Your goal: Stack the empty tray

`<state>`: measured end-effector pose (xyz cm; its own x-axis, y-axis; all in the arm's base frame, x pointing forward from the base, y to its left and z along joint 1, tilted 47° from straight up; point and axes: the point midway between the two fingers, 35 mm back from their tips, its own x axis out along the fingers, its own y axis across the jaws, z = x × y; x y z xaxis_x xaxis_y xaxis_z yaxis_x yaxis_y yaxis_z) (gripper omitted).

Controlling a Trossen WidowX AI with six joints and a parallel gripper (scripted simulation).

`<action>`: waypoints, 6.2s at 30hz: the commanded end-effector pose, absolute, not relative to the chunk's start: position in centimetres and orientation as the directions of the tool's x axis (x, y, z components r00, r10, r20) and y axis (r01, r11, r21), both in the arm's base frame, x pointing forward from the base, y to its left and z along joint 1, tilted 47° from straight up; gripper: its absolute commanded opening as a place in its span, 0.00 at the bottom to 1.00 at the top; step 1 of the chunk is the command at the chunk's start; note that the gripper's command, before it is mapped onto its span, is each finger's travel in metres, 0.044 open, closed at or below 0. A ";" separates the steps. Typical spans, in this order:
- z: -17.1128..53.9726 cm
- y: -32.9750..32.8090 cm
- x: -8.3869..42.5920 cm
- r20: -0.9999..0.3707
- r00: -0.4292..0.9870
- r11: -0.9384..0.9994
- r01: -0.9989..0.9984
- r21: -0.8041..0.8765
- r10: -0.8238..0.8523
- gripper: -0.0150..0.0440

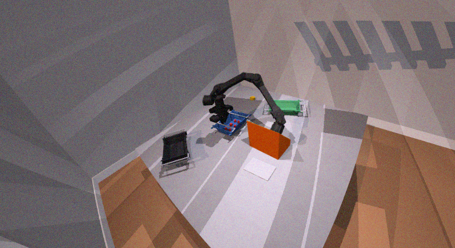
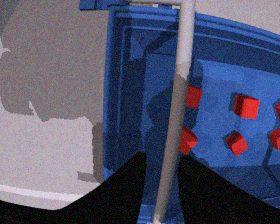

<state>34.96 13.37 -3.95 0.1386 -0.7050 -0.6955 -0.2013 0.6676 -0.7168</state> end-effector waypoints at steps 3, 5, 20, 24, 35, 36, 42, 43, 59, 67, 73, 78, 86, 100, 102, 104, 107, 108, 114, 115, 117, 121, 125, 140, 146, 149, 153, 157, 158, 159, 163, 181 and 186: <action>-4.0 13.4 35.0 -0.695 0.140 0.667 -0.203 -0.717 -0.705 0.40; -4.0 13.4 35.0 -0.695 0.140 0.667 -0.203 -0.717 -0.705 0.31; -4.0 13.4 35.0 -0.696 0.139 0.668 -0.201 -0.717 -0.705 0.25; -4.0 13.4 35.0 -0.696 0.139 0.668 -0.201 -0.717 -0.705 0.25; -4.0 13.4 35.0 -0.696 0.139 0.668 -0.201 -0.717 -0.705 0.25; -4.0 13.4 35.0 -0.696 0.139 0.668 -0.201 -0.717 -0.705 0.25; -4.0 13.4 35.0 -0.696 0.139 0.668 -0.201 -0.717 -0.705 0.25; -4.0 13.4 35.0 -0.696 0.139 0.668 -0.201 -0.717 -0.705 0.25; -4.0 13.4 35.0 -0.696 0.139 0.668 -0.201 -0.717 -0.705 0.25; -4.0 13.4 35.0 -0.696 0.139 0.668 -0.201 -0.717 -0.705 0.30; -3.8 13.5 35.0 -0.696 0.139 0.668 -0.201 -0.717 -0.705 0.57; -1.4 16.3 34.8 -0.698 0.138 0.670 -0.203 -0.714 -0.702 0.79; 2.2 15.8 35.4 -0.715 0.123 0.711 -0.082 -0.698 -0.688 1.00; 16.1 -3.3 34.1 -0.803 0.103 0.471 0.850 -0.235 -0.587 1.00; 17.8 -6.0 32.5 -0.803 0.112 0.353 0.927 -0.128 -0.585 1.00; 19.2 -8.3 30.6 -0.802 0.122 0.233 0.972 -0.022 -0.584 1.00; 20.9 -11.1 27.4 -0.797 0.139 0.057 0.990 0.131 -0.588 1.00; 21.4 -11.9 26.3 -0.794 0.144 0.001 0.984 0.179 -0.591 1.00; 23.8 -15.7 19.8 -0.745 0.155 -0.329 0.826 0.458 -0.649 1.00; 24.2 -16.2 18.5 -0.732 0.153 -0.384 0.770 0.510 -0.664 1.00; 24.9 -17.1 15.7 -0.702 0.144 -0.477 0.639 0.604 -0.697 1.00; 25.3 -17.5 13.7 -0.678 0.133 -0.528 0.528 0.666 -0.723 1.00; 25.3 -17.5 13.7 -0.678 0.133 -0.528 0.528 0.666 -0.723 1.00; 22.5 -20.4 14.8 -0.681 0.131 -0.531 0.527 0.663 -0.720 1.00; 21.0 -22.1 14.9 -0.679 0.131 -0.529 0.528 0.665 -0.723 1.00; 20.2 -22.9 14.9 -0.677 0.131 -0.526 0.529 0.666 -0.724 1.00; 19.6 -23.6 14.8 -0.675 0.131 -0.524 0.529 0.667 -0.727 1.00; 19.6 -23.6 14.8 -0.675 0.131 -0.524 0.529 0.667 -0.727 1.00; 19.6 -23.6 14.8 -0.675 0.131 -0.524 0.529 0.667 -0.727 0.98; 19.6 -23.6 14.8 -0.675 0.131 -0.524 0.529 0.667 -0.727 0.95; 19.6 -23.6 14.8 -0.675 0.131 -0.524 0.529 0.667 -0.727 0.85; 19.6 -23.6 14.8 -0.675 0.131 -0.524 0.529 0.667 -0.727 0.54; 19.6 -23.6 14.8 -0.675 0.131 -0.524 0.529 0.667 -0.727 0.48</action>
